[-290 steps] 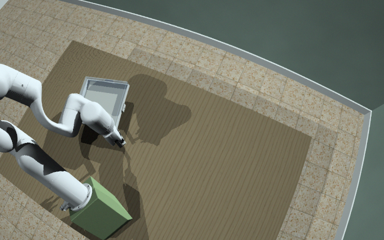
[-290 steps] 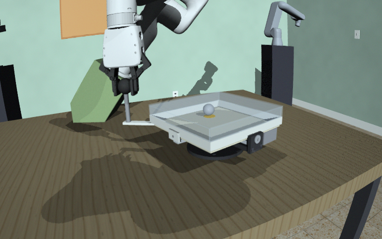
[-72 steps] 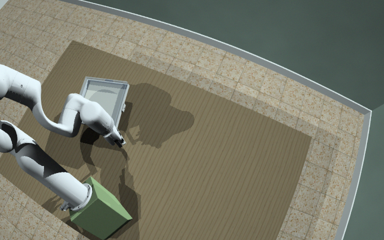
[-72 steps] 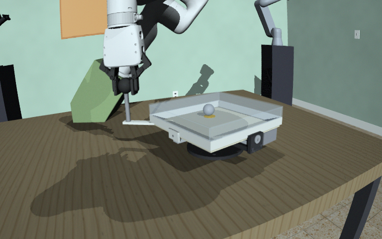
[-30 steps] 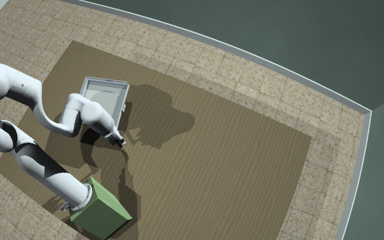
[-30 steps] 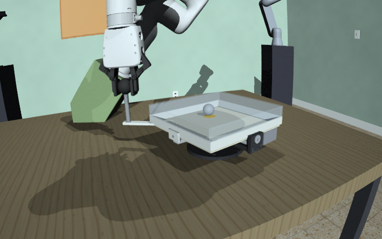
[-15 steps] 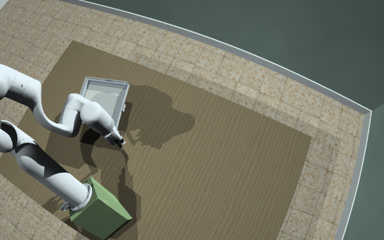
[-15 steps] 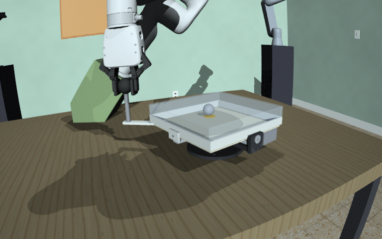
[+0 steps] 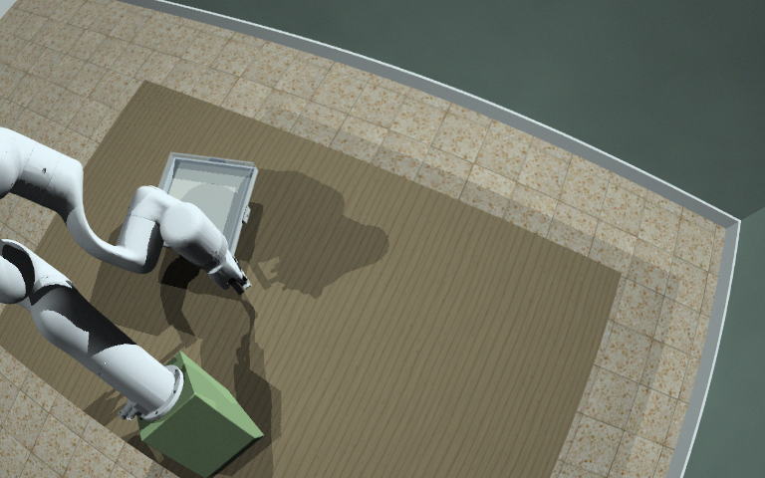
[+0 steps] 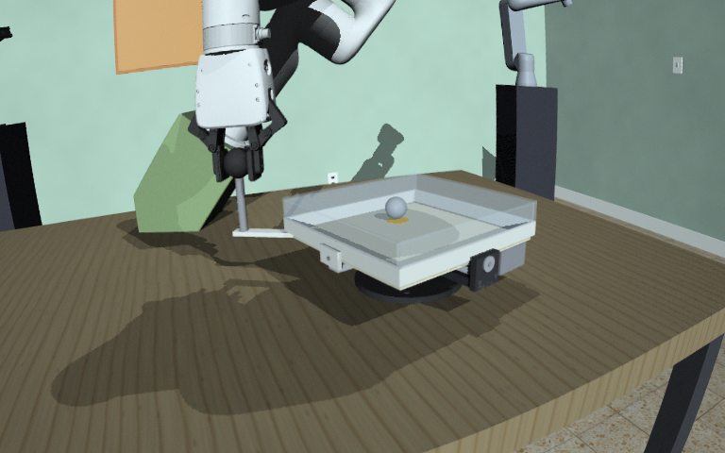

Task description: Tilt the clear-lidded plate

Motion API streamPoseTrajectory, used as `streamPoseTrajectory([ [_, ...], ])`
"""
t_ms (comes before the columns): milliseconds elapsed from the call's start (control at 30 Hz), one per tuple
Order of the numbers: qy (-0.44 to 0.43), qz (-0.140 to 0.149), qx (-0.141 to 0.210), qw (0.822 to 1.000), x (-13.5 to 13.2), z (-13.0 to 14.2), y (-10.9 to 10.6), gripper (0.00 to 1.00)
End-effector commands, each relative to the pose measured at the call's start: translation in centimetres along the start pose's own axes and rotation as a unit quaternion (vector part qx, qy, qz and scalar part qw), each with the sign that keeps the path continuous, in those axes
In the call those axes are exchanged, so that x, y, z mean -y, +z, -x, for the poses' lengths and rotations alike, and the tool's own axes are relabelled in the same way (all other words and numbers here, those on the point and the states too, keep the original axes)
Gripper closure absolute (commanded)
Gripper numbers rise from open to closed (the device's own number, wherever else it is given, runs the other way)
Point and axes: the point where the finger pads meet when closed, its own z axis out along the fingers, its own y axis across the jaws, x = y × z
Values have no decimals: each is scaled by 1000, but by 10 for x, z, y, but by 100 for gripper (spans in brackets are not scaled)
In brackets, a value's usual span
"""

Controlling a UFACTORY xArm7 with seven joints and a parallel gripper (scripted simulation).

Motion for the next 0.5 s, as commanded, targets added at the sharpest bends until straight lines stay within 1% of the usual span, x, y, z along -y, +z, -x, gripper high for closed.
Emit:
streamPoseTrajectory([
  [0,0,0,-3,1000,0,-3,-1,100],
  [467,0,0,-3,1000,0,-1,-1,100],
])
